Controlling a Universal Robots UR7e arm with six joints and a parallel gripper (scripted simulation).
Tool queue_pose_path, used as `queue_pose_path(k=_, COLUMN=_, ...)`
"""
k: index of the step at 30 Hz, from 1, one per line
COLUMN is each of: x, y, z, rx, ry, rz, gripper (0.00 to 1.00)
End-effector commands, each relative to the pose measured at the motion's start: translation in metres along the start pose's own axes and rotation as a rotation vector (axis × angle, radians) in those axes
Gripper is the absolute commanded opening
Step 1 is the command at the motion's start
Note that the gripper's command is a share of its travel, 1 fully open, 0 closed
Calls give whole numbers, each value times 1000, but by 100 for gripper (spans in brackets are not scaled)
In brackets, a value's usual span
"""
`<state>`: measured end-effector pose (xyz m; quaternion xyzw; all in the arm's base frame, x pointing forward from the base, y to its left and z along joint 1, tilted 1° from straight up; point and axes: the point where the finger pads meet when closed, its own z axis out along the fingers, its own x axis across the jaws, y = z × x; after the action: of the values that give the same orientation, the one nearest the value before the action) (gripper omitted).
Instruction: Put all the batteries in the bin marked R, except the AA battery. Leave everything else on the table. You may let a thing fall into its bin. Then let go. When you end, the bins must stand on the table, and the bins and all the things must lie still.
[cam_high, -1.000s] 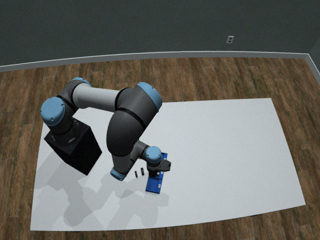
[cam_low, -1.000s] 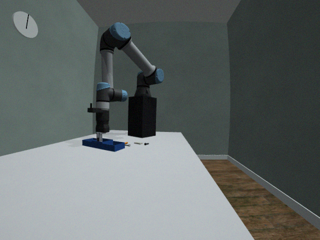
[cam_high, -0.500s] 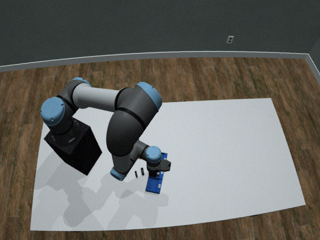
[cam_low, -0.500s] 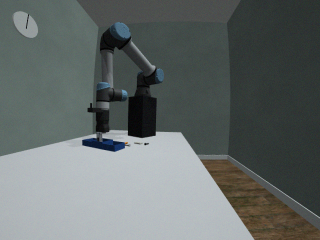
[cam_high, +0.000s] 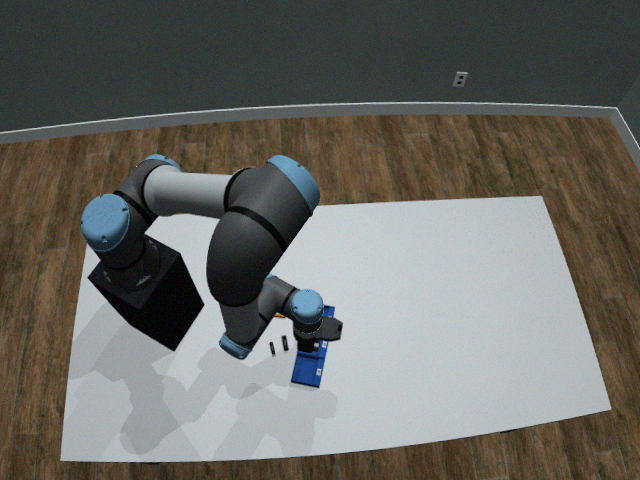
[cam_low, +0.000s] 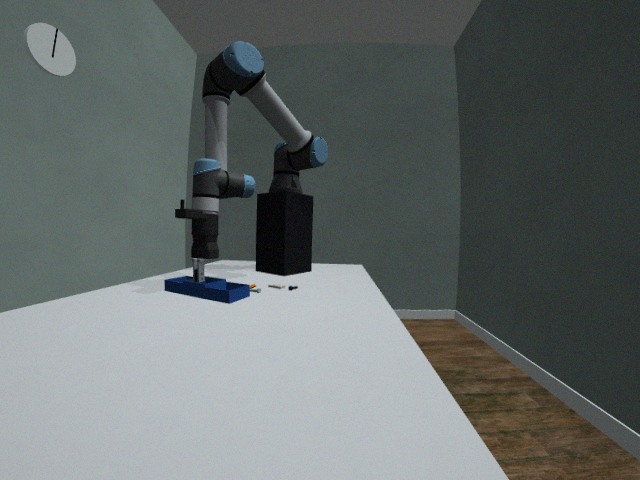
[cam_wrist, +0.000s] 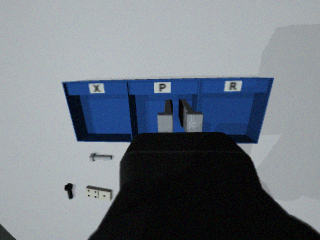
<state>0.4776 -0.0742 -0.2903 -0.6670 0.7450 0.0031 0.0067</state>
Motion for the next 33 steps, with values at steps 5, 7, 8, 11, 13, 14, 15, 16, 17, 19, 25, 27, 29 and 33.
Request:
queue_pose_path(k=5, x=0, y=-1, z=-11, rx=1, ry=0, rz=0, gripper=31)
queue_pose_path(k=7, x=0, y=-1, z=-16, rx=1, ry=0, rz=0, gripper=31)
queue_pose_path(k=8, x=0, y=-1, z=-20, rx=1, ry=0, rz=0, gripper=31)
queue_pose_path(k=11, x=0, y=0, z=-32, rx=1, ry=0, rz=0, gripper=31)
queue_pose_path(k=13, x=0, y=0, z=-35, rx=1, ry=0, rz=0, gripper=31)
queue_pose_path(k=14, x=0, y=0, z=-35, rx=1, ry=0, rz=0, gripper=31)
queue_pose_path(k=15, x=0, y=-1, z=-35, rx=1, ry=0, rz=0, gripper=31)
queue_pose_path(k=16, x=0, y=-1, z=-35, rx=1, ry=0, rz=0, gripper=31)
queue_pose_path(k=17, x=0, y=0, z=-35, rx=1, ry=0, rz=0, gripper=31)
queue_pose_path(k=19, x=-10, y=-1, z=-35, rx=1, ry=0, rz=0, gripper=31)
queue_pose_path(k=25, x=-40, y=-2, z=-35, rx=1, ry=0, rz=0, gripper=31)
queue_pose_path(k=27, x=-50, y=-2, z=-35, rx=1, ry=0, rz=0, gripper=31)
queue_pose_path(k=29, x=-60, y=-2, z=-35, rx=1, ry=0, rz=0, gripper=31)
queue_pose_path(k=33, x=-70, y=-3, z=-35, rx=1, ry=0, rz=0, gripper=31)
